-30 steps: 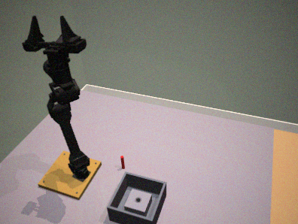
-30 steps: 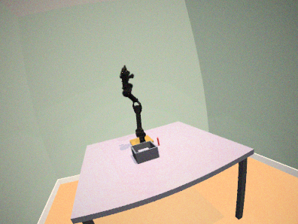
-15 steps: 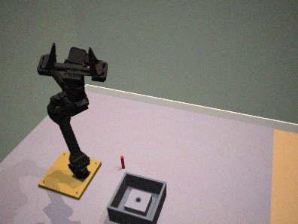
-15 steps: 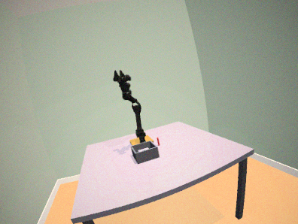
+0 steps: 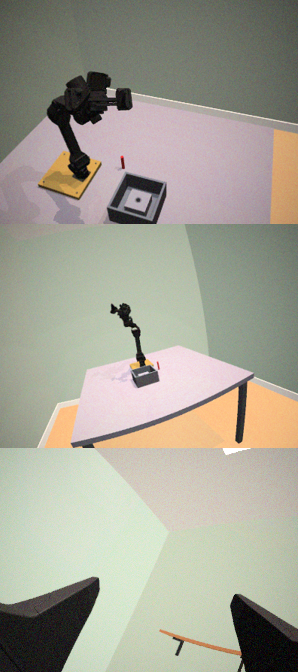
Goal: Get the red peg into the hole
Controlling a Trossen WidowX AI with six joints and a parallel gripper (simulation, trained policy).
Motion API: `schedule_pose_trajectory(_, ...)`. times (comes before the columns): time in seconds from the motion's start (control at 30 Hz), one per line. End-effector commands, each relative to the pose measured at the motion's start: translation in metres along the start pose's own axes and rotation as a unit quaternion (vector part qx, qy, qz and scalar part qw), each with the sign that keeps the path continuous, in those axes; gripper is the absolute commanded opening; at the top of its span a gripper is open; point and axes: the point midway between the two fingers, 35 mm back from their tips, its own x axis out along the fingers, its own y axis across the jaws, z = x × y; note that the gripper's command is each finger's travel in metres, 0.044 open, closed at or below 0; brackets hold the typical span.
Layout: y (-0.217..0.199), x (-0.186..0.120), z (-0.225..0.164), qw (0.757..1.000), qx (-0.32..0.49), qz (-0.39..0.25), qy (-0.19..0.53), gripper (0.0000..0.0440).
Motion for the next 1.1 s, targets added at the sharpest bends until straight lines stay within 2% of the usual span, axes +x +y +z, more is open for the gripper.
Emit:
schedule_pose_trajectory(0.0, 0.020, -0.005, -0.028, 0.998, 0.029, 0.025, 0.052, 0.0440)
schedule_pose_trajectory(0.27, 0.064, -0.025, -0.079, 0.980, 0.087, 0.077, 0.164, 0.0440)
schedule_pose_trajectory(0.53, 0.108, -0.060, -0.122, 0.943, 0.137, 0.122, 0.278, 0.0440)
schedule_pose_trajectory(0.8, 0.149, -0.107, -0.154, 0.889, 0.178, 0.159, 0.391, 0.0440)
schedule_pose_trajectory(1.07, 0.185, -0.166, -0.173, 0.820, 0.210, 0.186, 0.500, 0.0440)
